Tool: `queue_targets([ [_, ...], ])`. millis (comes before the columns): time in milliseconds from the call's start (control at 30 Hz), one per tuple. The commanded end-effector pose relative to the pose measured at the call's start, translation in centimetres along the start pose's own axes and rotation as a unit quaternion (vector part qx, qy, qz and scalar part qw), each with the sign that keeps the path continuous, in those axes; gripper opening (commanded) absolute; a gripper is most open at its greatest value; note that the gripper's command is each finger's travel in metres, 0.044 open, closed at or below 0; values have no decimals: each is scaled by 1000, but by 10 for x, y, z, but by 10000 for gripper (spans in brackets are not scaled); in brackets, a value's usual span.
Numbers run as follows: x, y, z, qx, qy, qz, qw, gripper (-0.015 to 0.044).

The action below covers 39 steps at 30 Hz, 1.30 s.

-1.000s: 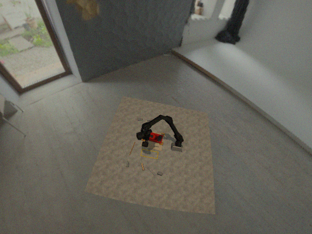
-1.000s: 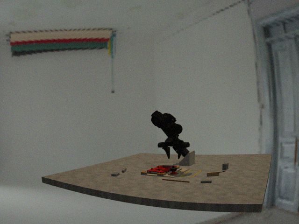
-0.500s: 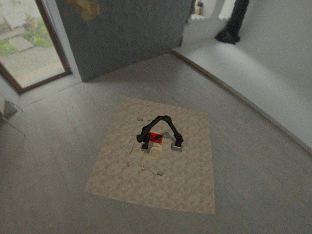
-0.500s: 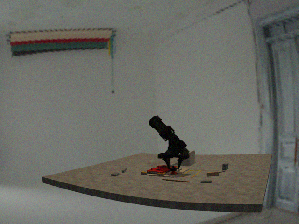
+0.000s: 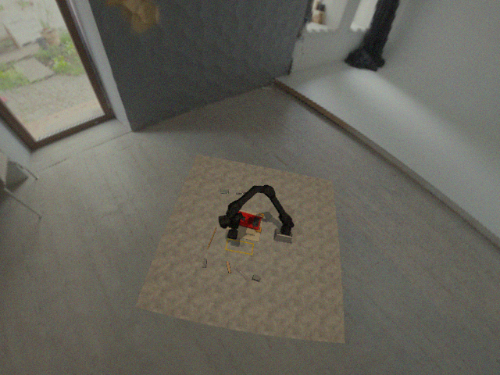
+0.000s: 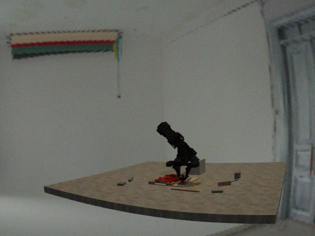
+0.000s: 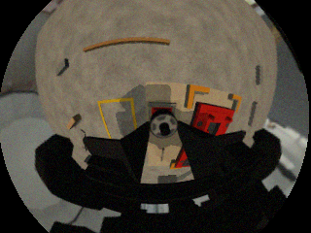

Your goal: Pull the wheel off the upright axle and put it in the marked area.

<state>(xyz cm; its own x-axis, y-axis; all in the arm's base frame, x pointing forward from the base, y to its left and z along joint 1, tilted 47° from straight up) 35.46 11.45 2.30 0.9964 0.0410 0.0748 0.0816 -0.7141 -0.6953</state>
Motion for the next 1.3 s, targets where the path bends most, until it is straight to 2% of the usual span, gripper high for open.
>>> queue_targets([
  [0,0,-1,0,0,1,1,1000,4],
  [1267,0,-14,0,0,0,-1,1000,0],
])
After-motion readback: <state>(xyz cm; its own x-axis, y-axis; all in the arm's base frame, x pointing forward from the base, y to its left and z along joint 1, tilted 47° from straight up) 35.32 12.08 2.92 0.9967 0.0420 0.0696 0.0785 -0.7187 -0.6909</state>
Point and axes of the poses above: the point midway between the two fingers, 35 mm back from their tips, its own y axis out along the fingers, its own z axis across the jaws, x = y × z, the point moved 6 cm from there along -y, back along the fingers, and after that the axes turned 5 degrees about y, right-handed, at the moved point
